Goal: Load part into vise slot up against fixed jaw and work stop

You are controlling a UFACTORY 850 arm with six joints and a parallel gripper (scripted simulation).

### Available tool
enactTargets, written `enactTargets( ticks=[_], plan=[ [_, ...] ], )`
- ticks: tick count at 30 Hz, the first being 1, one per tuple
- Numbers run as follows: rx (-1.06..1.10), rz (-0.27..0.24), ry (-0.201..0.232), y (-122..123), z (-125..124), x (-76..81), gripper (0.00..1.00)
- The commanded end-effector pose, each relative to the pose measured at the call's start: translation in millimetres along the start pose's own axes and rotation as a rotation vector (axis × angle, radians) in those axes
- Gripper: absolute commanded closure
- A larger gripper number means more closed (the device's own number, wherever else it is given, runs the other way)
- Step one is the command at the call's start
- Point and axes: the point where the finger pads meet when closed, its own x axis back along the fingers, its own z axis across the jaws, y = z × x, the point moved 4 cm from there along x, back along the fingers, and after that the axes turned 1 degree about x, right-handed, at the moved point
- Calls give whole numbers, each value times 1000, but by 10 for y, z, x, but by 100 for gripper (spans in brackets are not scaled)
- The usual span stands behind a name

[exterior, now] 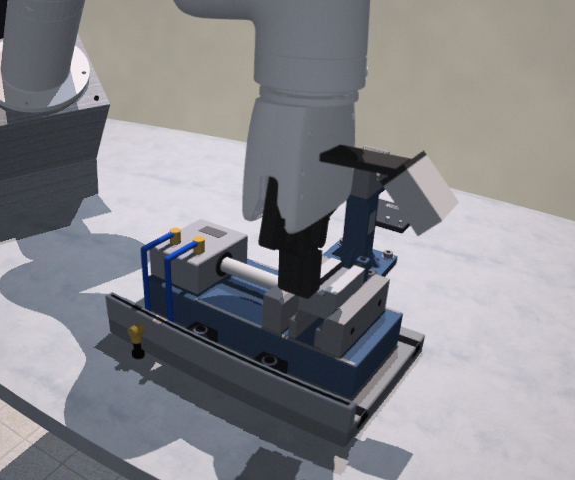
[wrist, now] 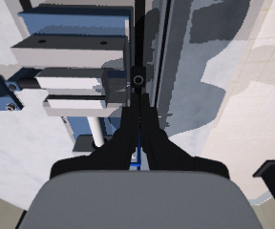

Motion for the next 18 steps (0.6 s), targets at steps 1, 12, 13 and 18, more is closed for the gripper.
enactTargets(
  ticks=[1, 12, 13, 18],
  plan=[
    [0, -14, 4, -16, 0, 88, 100],
    [0, -14, 4, -18, 0, 237, 100],
    [0, -14, 4, -18, -1, 252, 100],
    [0, -14, 4, -19, -1, 323, 100]
  ],
)
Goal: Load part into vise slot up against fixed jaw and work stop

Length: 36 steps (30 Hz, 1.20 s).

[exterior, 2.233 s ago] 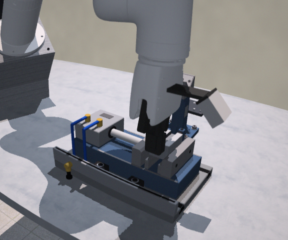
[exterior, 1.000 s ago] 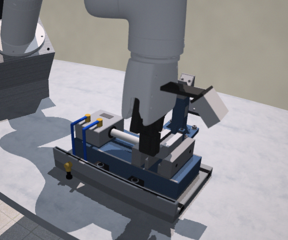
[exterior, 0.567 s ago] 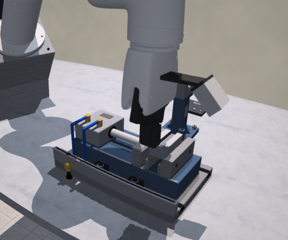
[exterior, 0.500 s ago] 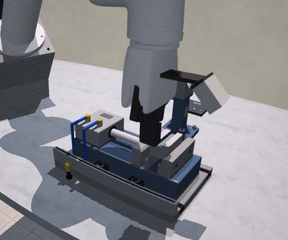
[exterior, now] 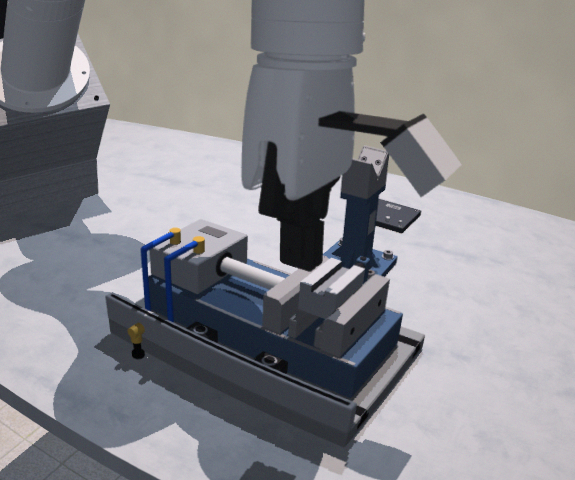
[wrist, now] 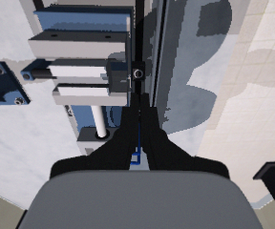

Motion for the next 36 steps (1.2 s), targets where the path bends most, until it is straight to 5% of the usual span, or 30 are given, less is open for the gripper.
enactTargets(
  ticks=[1, 36],
  plan=[
    [1, -38, 3, -28, 0, 76, 100],
    [1, -38, 3, -30, 0, 136, 100]
  ],
)
